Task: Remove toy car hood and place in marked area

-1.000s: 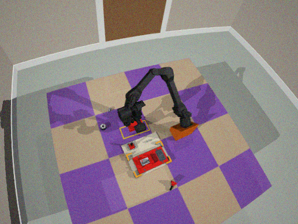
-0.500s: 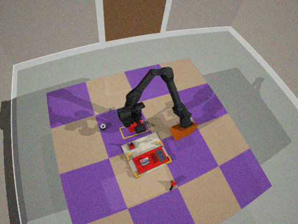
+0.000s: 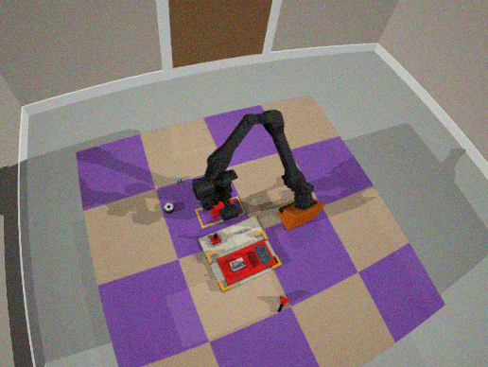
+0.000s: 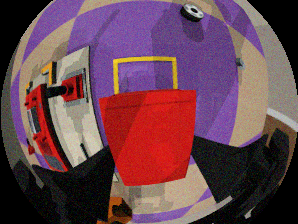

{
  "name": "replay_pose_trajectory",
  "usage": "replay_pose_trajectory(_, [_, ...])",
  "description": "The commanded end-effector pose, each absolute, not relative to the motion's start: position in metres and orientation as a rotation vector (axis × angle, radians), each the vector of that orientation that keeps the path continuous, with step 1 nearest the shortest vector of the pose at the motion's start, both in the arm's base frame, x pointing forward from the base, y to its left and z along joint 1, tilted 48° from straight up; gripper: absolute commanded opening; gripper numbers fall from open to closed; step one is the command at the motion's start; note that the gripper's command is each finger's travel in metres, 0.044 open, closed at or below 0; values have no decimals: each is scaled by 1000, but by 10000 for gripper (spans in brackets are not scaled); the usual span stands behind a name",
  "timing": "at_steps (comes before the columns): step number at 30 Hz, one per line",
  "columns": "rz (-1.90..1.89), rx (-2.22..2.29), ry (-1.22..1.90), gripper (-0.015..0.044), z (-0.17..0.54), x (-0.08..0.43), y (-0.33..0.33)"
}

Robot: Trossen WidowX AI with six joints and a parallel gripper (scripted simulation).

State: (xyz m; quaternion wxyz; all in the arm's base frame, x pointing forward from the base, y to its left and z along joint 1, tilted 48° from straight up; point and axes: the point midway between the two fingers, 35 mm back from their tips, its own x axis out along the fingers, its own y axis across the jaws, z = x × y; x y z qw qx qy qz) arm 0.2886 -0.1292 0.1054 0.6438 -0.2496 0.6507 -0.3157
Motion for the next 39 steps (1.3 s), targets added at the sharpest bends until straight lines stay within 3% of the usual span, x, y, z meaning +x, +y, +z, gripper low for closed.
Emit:
replay_pose_trajectory(1, [-718, -576, 1485, 0, 103, 287, -132])
replay_pose_trajectory(39, [-721, -580, 1484, 0, 87, 284, -151])
